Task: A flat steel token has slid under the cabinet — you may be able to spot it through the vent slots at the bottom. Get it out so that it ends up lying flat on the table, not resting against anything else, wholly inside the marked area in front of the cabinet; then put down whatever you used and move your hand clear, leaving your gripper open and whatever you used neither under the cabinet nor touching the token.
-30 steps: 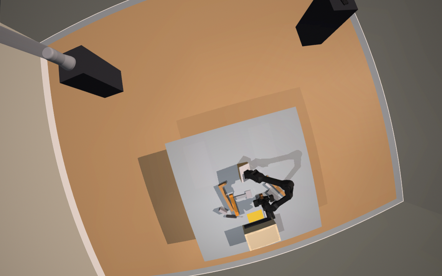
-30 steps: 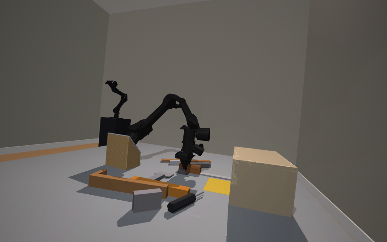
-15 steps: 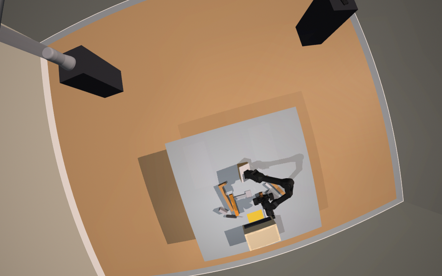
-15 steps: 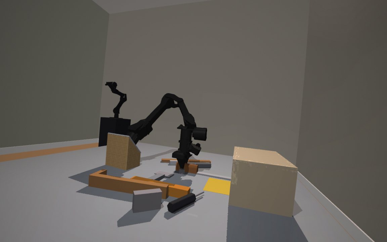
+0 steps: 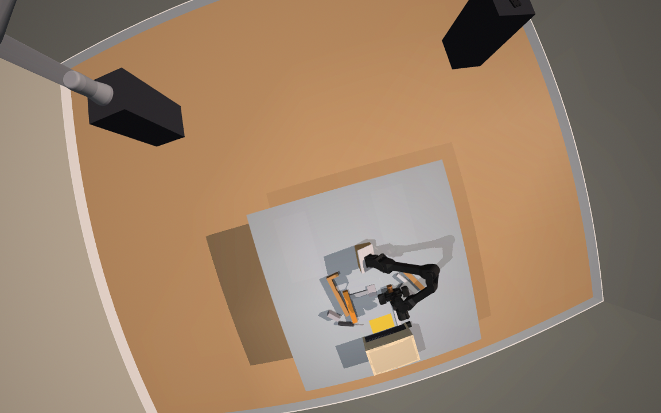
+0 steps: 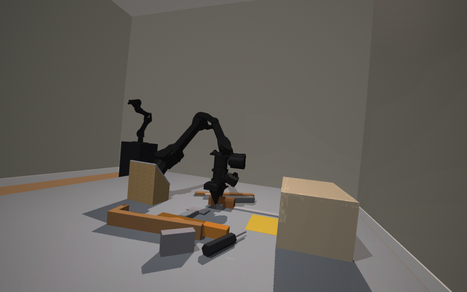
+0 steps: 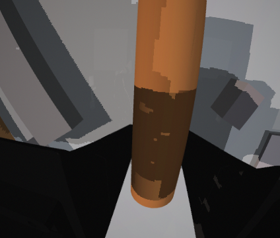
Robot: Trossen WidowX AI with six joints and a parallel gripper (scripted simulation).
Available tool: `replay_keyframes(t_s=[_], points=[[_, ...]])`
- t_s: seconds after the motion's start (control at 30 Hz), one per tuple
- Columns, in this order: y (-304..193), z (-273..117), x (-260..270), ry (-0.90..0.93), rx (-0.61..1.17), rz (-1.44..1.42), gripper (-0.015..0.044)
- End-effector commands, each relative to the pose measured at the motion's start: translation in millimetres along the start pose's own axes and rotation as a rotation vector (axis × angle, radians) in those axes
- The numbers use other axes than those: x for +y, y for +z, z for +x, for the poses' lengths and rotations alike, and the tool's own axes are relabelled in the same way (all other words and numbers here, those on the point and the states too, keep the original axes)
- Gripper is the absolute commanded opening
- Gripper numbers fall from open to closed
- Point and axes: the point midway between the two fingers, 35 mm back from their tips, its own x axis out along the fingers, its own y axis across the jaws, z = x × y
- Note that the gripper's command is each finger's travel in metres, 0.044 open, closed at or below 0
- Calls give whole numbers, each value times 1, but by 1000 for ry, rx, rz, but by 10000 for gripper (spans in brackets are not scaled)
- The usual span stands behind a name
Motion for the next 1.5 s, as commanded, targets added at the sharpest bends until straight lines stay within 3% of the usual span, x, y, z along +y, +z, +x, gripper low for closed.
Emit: replay_keyframes(t_s=[0.0, 0.83, 1.47], points=[[-7, 1, -1, -2, 3, 8, 0], [-37, 1, 3, -1, 5, 10, 0], [-33, -1, 13, -1, 3, 75, 0]])
